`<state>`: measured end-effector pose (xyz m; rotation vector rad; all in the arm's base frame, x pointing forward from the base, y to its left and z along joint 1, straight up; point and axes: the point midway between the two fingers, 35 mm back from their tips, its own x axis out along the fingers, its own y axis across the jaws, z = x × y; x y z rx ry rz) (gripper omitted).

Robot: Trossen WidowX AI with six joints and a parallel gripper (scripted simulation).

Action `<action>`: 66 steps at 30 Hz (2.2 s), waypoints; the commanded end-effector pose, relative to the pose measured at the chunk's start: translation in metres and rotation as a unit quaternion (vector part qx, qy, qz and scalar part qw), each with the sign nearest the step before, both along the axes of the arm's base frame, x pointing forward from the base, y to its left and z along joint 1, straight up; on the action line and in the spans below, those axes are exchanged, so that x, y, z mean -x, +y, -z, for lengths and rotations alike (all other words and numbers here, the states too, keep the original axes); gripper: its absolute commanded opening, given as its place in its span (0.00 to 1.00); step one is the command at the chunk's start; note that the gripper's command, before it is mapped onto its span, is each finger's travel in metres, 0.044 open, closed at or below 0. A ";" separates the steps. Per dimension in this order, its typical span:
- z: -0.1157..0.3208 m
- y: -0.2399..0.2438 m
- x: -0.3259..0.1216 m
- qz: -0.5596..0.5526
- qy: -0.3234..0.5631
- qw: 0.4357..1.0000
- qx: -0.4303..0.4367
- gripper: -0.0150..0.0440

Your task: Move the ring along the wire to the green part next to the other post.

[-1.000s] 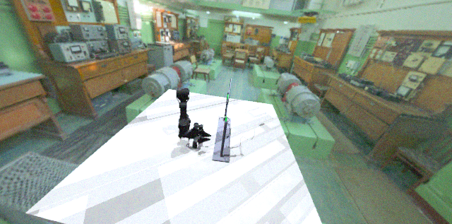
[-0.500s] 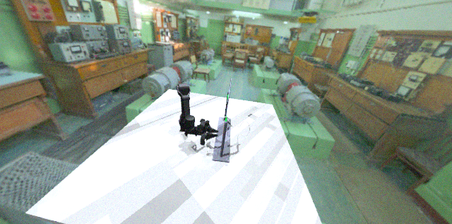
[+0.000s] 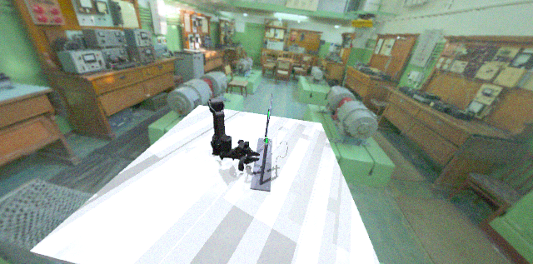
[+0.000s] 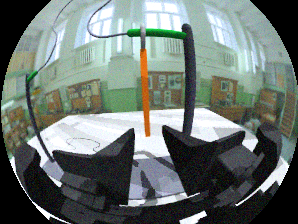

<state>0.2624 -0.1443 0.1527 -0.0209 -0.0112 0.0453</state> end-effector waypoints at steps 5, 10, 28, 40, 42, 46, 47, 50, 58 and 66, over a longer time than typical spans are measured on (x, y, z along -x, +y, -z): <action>-0.001 -0.001 -0.012 0.001 0.000 1.000 -0.003 0.53; -0.001 -0.002 -0.020 0.001 -0.001 1.000 -0.003 0.53; -0.002 0.001 -0.048 0.001 -0.002 1.000 -0.003 0.53; -0.002 0.004 -0.066 0.001 -0.003 1.000 -0.003 0.53; -0.002 0.004 -0.066 0.001 -0.003 1.000 -0.003 0.53; -0.002 0.004 -0.066 0.001 -0.003 1.000 -0.003 0.53; -0.002 0.004 -0.066 0.001 -0.003 1.000 -0.003 0.53; -0.002 0.004 -0.066 0.001 -0.003 1.000 -0.003 0.53; -0.002 0.004 -0.066 0.001 -0.003 1.000 -0.003 0.53; -0.001 0.005 -0.066 -0.001 -0.002 1.000 -0.001 0.21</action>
